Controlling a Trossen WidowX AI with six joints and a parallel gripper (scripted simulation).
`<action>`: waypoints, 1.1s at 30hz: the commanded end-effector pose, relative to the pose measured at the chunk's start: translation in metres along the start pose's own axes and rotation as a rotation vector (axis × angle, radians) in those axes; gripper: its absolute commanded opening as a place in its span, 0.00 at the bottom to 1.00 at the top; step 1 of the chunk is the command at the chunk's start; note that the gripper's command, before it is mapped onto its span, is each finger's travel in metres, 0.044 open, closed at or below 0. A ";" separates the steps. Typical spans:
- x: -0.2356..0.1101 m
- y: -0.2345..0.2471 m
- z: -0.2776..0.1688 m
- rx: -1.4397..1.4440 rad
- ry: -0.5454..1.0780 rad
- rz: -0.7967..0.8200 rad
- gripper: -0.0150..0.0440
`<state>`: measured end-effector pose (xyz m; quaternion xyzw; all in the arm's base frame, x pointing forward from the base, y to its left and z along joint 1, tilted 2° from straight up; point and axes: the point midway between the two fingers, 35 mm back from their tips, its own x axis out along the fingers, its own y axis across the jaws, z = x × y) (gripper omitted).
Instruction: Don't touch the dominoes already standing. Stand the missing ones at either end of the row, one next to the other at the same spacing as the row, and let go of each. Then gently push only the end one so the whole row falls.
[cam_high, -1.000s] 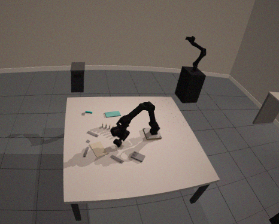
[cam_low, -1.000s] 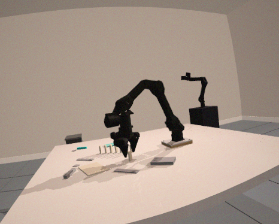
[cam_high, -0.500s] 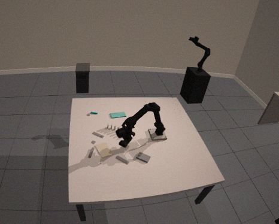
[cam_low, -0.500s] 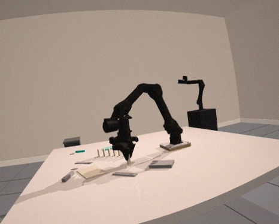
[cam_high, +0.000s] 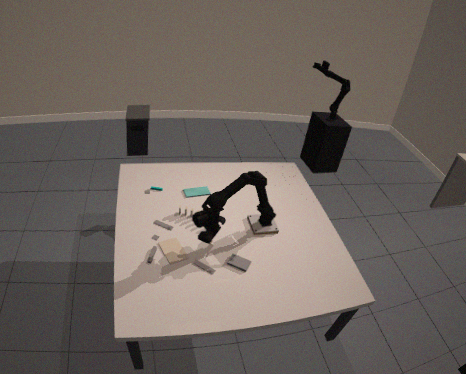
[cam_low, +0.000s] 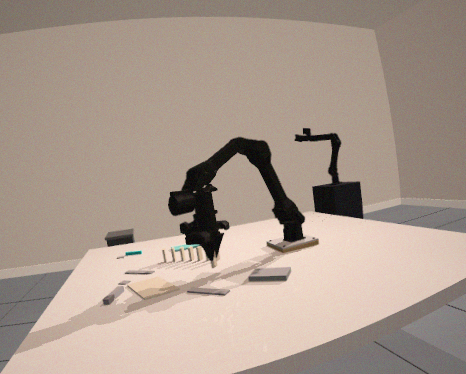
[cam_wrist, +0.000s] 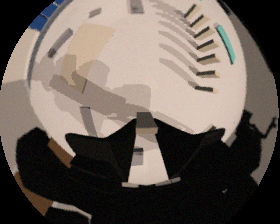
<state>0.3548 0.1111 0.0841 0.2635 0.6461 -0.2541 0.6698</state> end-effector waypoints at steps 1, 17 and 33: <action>-0.049 0.005 0.003 0.003 -0.014 0.022 0.44; -0.111 -0.019 0.003 -0.016 -0.011 0.029 0.44; -0.105 -0.148 0.021 0.029 -0.019 0.007 0.44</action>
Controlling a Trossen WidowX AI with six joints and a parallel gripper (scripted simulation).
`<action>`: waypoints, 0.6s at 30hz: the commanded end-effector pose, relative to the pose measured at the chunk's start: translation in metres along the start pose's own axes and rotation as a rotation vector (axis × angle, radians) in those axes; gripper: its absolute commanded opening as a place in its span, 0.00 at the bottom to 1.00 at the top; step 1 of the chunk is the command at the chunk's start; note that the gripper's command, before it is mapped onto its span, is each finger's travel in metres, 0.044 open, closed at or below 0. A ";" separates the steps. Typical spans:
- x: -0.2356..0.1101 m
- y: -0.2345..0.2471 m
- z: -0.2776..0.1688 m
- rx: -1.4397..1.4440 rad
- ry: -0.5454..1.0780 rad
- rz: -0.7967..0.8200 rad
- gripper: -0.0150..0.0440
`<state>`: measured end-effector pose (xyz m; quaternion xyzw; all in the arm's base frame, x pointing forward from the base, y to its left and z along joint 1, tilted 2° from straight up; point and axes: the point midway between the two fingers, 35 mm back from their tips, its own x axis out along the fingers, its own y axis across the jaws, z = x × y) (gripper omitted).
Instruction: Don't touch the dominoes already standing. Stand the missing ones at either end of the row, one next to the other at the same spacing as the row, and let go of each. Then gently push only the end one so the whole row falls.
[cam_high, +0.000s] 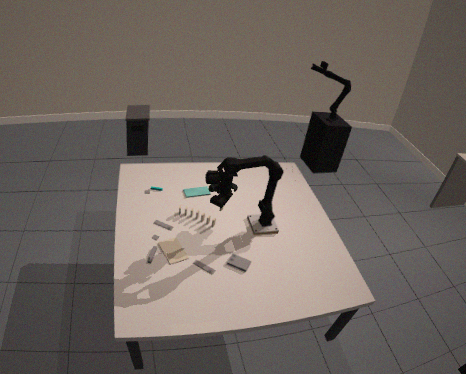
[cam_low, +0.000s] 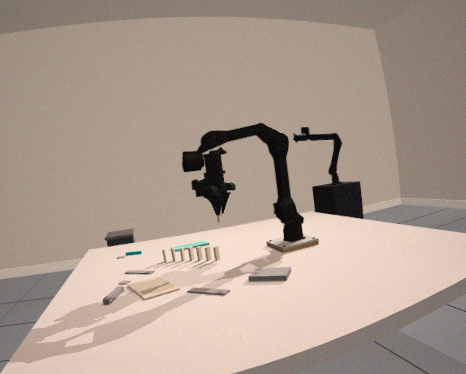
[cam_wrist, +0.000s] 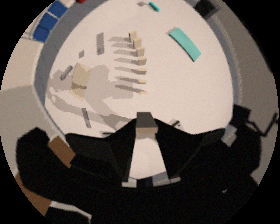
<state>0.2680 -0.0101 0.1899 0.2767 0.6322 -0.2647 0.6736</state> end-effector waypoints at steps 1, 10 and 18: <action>0.005 -0.003 0.000 -0.008 0.004 -0.005 0.44; 0.042 0.002 0.004 -0.010 0.005 -0.004 0.44; 0.076 0.002 0.005 -0.009 0.004 -0.004 0.44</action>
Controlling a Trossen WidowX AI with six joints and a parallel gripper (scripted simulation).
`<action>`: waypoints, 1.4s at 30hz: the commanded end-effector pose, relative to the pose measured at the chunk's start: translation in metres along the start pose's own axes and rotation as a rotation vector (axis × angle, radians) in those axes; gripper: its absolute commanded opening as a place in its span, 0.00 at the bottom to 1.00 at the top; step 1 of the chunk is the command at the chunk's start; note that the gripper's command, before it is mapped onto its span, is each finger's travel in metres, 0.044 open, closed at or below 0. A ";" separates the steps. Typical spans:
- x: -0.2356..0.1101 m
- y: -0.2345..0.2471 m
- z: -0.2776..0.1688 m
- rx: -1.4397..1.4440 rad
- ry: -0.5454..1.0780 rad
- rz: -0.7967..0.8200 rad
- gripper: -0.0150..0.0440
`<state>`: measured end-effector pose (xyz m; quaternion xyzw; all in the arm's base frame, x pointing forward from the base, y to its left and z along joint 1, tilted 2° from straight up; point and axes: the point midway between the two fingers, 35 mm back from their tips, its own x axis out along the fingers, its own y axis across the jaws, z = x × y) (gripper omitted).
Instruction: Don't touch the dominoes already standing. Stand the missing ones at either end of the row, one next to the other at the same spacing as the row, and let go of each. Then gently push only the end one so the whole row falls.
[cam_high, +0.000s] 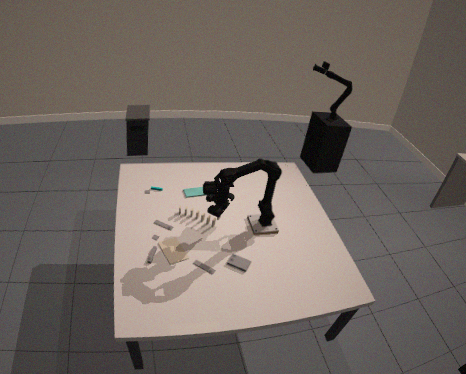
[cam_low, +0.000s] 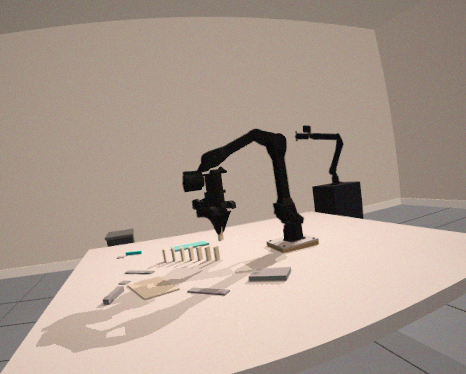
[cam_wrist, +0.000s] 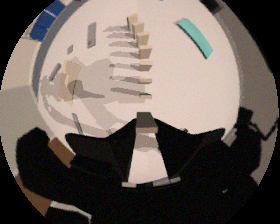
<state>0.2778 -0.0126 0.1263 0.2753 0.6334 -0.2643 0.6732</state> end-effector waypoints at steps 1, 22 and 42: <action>0.017 -0.001 -0.001 -0.006 0.002 -0.002 0.44; 0.069 -0.007 -0.007 -0.005 0.002 -0.004 0.44; 0.060 -0.005 -0.005 -0.004 0.002 -0.003 1.00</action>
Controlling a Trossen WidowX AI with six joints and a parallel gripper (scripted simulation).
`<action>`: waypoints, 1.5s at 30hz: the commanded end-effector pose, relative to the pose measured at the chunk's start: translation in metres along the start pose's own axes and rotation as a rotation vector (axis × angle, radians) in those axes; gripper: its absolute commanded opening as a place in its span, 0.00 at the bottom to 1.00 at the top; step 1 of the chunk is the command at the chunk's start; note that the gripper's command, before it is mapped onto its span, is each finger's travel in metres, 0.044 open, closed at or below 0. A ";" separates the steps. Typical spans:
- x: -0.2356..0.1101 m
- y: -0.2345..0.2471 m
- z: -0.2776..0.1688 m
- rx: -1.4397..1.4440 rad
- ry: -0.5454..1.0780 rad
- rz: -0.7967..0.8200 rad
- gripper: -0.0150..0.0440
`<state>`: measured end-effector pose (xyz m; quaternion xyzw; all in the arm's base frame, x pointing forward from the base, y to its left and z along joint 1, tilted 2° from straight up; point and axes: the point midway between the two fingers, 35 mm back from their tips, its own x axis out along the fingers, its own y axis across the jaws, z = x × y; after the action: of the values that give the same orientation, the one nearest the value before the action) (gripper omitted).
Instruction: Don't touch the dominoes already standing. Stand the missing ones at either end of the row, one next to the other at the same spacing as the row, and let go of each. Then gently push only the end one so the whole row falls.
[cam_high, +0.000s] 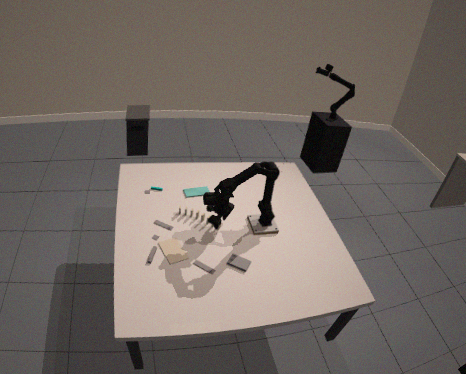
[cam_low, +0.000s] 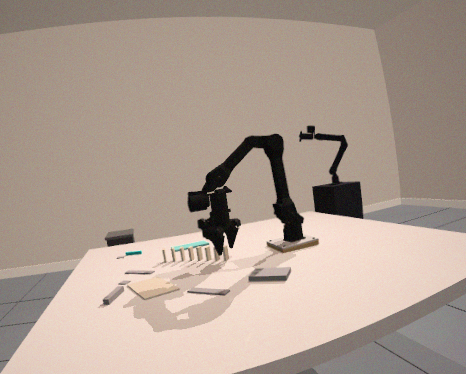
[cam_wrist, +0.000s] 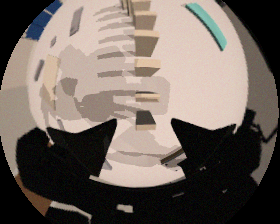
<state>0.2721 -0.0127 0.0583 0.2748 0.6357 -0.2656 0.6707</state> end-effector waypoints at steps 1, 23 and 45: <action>-0.019 0.003 0.004 -0.005 -0.003 0.002 1.00; -0.098 0.002 -0.018 -0.788 -0.001 0.002 0.60; -0.066 0.000 -0.038 -1.577 -0.001 0.002 0.25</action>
<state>0.2425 0.0149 0.1240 -0.2738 0.6382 0.2593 0.6712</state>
